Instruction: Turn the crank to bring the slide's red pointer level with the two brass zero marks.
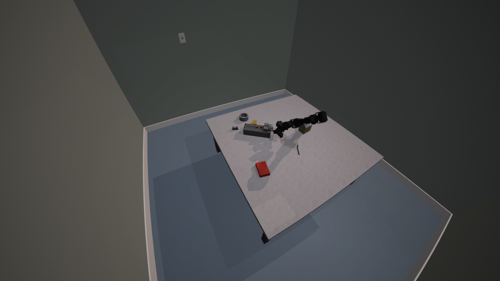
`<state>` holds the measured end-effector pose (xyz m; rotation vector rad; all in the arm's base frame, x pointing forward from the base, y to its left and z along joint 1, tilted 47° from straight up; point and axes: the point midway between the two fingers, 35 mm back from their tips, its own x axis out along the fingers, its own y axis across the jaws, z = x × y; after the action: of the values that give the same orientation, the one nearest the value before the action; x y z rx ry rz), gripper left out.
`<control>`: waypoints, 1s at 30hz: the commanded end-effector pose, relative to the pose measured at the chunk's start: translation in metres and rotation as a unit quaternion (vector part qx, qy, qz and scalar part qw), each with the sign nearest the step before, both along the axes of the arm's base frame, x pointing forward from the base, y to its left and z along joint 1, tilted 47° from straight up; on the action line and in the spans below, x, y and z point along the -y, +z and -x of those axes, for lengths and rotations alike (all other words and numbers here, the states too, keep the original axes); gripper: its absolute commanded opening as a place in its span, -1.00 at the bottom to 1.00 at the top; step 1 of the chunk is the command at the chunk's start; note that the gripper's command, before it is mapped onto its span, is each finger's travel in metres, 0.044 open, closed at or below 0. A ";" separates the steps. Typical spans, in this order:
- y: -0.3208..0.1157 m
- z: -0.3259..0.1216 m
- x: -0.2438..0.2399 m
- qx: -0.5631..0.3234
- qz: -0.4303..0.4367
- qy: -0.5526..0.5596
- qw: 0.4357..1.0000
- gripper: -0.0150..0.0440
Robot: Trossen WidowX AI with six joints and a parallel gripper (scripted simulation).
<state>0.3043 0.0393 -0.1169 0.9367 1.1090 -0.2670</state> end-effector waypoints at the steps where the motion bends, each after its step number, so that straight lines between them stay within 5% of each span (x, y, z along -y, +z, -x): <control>1: 0.005 -0.006 -0.006 0.009 -0.008 0.007 1.000 -0.49; 30: 0.008 -0.008 -0.007 0.009 -0.008 0.007 1.000 -0.49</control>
<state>0.3066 0.0416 -0.1146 0.9360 1.1120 -0.2647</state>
